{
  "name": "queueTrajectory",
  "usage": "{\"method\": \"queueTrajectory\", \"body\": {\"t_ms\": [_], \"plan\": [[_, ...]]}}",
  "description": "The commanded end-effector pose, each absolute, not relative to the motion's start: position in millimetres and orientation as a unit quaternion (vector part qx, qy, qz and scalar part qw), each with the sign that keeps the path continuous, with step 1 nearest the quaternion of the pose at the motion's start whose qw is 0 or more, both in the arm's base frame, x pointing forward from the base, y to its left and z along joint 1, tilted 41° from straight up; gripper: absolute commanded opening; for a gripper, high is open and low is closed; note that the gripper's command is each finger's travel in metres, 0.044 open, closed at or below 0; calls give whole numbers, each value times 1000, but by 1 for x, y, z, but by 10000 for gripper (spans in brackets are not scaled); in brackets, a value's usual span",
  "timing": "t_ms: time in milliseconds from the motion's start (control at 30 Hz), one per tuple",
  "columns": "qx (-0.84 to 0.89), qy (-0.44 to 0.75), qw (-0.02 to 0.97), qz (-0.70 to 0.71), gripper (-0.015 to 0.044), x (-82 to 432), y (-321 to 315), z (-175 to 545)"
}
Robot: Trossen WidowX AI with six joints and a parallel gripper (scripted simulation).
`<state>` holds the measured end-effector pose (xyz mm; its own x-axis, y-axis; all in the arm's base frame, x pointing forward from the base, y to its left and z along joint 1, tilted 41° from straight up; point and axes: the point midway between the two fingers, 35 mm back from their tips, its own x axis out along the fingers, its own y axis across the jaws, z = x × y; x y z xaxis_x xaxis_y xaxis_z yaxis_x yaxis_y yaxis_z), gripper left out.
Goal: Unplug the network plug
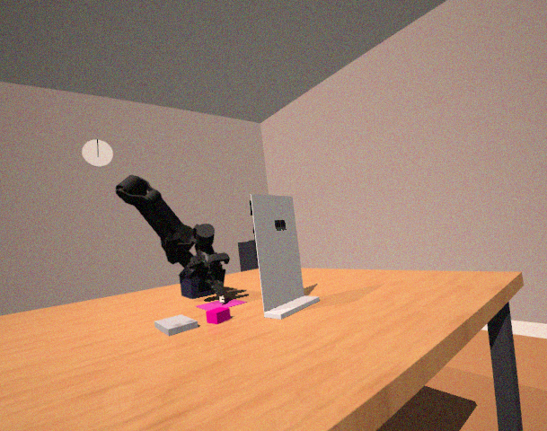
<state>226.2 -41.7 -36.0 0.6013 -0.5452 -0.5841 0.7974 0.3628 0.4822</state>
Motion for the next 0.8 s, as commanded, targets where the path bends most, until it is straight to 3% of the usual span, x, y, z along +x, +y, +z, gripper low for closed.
{"method": "queueTrajectory", "body": {"t_ms": [0, 767], "plan": [[378, 171, 810, -416, 0, 223, -44, -40], [380, 165, 810, -416, 0, 227, -49, -38]]}}
